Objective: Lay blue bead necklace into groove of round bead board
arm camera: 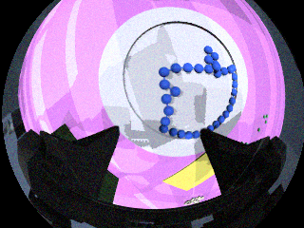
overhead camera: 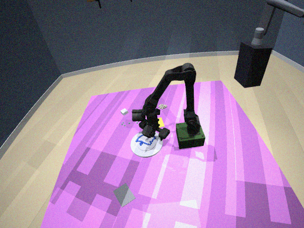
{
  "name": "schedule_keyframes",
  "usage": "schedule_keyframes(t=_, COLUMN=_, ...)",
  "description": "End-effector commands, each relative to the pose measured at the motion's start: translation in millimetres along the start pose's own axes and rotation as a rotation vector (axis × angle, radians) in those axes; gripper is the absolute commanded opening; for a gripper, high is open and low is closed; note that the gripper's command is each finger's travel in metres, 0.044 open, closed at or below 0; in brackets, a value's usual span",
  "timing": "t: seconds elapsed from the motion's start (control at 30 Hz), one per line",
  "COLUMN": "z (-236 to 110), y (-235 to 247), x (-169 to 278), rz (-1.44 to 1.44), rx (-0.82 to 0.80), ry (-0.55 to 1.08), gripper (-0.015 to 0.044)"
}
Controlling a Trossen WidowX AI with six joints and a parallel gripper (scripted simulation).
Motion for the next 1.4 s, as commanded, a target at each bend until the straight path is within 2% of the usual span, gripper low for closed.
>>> schedule_keyframes(t=0.0, z=-0.4, y=0.0, x=0.1, rz=-0.003, rx=0.001, ry=0.002, gripper=0.0440)
schedule_keyframes(t=0.03, z=-0.4, y=0.0, x=0.1, rz=-0.003, rx=0.001, ry=0.002, gripper=0.0440)
schedule_keyframes(t=0.27, z=-31.6, y=-4.0, x=-9.8, rz=0.106, rx=0.001, ry=0.001, gripper=0.0256)
schedule_keyframes(t=0.43, z=-28.5, y=-4.1, x=-10.1, rz=0.110, rx=0.001, ry=0.001, gripper=0.0125)
schedule_keyframes(t=1.37, z=7.4, y=-3.8, x=-9.9, rz=0.110, rx=0.001, ry=0.001, gripper=0.0120)
Point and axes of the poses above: the point midway between the two fingers, 35 mm back from their tips, its own z axis out along the fingers, its own y axis across the jaws, x = y × z, the point moved 5 cm from there along -z, back along the fingers, and after that the axes turned 8 degrees about -z, right-handed, at the moved point
